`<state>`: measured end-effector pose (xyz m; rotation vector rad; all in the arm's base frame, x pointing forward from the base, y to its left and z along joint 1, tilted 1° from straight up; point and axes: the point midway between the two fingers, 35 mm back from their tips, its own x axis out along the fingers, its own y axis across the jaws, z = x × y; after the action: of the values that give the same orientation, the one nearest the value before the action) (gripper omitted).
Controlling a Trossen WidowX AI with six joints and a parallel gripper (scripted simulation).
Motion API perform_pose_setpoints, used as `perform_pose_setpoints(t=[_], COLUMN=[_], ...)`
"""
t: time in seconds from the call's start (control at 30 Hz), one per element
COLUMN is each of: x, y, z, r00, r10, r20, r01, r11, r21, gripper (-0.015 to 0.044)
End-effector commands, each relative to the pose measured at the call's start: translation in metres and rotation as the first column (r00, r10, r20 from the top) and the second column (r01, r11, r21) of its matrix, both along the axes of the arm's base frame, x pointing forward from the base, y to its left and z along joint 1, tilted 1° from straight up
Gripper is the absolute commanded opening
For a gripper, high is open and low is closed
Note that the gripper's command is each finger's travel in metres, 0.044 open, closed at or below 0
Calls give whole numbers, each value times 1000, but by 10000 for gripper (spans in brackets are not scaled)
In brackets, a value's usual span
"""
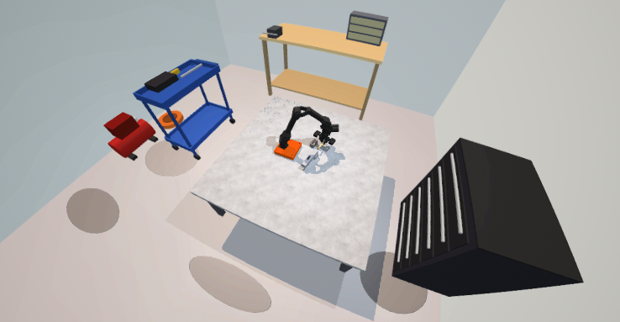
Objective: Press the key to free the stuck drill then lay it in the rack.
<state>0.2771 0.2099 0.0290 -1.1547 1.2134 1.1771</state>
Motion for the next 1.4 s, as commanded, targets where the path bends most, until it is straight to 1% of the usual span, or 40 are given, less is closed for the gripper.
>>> perform_pose_setpoints(t=[0.0,1.37], x=[0,0], y=[0,-4], z=[3,20], r00=[1000,1000], r10=[-5,-5], r20=[1,1], r01=[5,5], r11=[1000,1000], r21=[4,4], gripper=[0,0])
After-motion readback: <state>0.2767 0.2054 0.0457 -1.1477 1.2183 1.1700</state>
